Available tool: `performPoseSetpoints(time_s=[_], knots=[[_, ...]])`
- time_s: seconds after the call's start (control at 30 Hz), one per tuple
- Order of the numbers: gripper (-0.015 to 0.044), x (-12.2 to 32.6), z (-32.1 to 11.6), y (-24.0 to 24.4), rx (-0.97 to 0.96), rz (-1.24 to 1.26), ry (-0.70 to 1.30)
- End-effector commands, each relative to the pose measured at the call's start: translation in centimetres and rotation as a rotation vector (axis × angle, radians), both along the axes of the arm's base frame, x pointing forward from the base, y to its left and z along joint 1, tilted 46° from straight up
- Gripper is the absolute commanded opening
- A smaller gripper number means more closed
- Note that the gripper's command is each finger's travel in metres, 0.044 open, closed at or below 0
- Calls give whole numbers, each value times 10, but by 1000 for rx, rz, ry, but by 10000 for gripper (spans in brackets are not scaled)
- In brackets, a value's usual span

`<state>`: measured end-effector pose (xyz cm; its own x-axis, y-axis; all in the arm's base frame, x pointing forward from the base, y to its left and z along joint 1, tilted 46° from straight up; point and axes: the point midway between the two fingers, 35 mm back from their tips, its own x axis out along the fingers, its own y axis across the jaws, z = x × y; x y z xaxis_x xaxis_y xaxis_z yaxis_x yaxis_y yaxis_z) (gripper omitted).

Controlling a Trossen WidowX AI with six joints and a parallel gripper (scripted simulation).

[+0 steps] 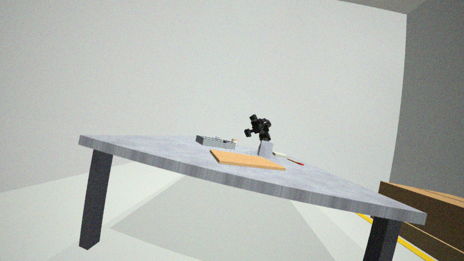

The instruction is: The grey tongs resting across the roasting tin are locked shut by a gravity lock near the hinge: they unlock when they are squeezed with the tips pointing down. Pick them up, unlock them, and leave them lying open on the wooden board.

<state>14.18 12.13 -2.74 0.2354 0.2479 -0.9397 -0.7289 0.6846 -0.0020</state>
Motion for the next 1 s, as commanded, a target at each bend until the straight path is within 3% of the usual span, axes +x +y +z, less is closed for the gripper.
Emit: performPoseSetpoints(time_s=[0.0, 0.17, 0.4, 0.97], knots=[[374, 2, 1, 0, -6, 8, -7], [260, 41, 15, -12, -150, 180, -122], [260, 118, 46, -57, -521, 559, -239], [260, 192, 89, -154, -979, 1092, -64]])
